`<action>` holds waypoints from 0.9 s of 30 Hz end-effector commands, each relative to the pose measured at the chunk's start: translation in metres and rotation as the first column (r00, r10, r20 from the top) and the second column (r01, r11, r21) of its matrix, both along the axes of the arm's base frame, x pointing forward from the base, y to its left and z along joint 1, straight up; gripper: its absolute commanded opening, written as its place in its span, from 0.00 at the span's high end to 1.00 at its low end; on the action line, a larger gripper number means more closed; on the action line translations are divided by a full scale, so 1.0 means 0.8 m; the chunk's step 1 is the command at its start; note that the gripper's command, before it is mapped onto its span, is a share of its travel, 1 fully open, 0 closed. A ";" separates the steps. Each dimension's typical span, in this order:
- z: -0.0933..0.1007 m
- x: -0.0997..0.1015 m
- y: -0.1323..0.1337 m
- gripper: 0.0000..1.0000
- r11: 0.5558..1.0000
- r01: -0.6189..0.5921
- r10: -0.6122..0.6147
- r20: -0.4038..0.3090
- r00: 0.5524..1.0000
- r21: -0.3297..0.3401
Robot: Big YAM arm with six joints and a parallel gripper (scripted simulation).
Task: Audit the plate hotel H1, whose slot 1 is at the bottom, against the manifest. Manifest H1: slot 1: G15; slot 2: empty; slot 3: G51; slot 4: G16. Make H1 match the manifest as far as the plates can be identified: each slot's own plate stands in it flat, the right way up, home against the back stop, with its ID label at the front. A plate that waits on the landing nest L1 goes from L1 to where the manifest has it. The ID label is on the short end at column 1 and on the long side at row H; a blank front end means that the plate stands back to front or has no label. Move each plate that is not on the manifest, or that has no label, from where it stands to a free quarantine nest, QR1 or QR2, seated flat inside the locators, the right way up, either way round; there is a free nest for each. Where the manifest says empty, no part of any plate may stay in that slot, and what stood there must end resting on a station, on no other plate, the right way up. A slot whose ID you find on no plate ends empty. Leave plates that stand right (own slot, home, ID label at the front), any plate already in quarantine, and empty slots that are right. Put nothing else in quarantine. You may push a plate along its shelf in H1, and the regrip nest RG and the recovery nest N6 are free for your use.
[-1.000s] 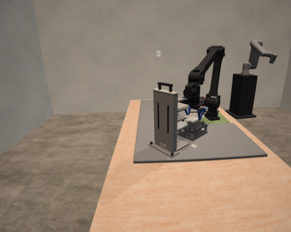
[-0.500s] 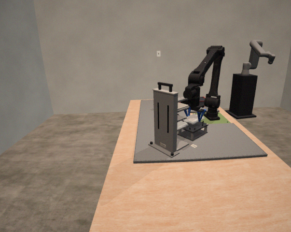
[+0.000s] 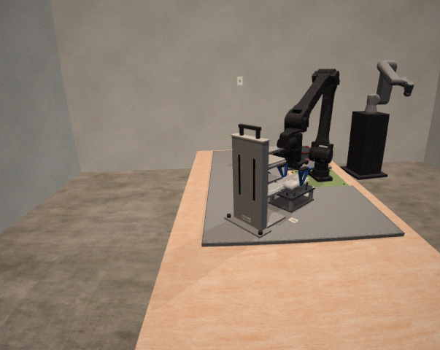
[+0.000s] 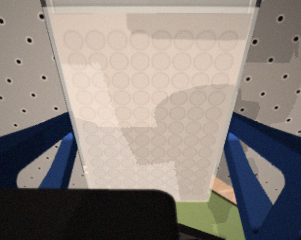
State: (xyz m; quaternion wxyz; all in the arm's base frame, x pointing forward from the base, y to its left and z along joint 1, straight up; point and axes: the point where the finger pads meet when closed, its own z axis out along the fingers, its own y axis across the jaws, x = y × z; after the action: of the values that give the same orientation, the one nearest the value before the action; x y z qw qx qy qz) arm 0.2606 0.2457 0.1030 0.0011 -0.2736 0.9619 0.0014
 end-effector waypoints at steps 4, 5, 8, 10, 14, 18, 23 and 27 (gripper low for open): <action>-0.002 0.008 0.001 0.14 1.000 0.013 -0.013 0.015 1.000 0.012; -0.002 0.008 0.001 0.14 1.000 0.013 -0.013 0.015 1.000 0.012; 0.008 0.015 0.008 0.14 0.999 0.012 -0.013 0.034 0.999 0.031; -0.007 0.007 0.001 0.14 1.000 0.013 -0.013 0.013 1.000 0.011; -0.006 0.008 0.001 0.14 1.000 0.012 -0.013 0.019 1.000 0.017; -0.012 0.007 0.001 0.14 1.000 0.013 -0.013 0.015 1.000 0.013; 0.001 0.014 0.008 0.14 0.999 0.012 -0.013 0.038 0.999 0.035; -0.017 0.007 0.001 0.14 1.000 0.012 -0.013 0.017 1.000 0.015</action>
State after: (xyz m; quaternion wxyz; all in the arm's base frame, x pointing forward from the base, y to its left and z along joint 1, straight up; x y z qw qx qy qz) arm 0.2606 0.2456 0.0876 0.0012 -0.2736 0.9619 0.0015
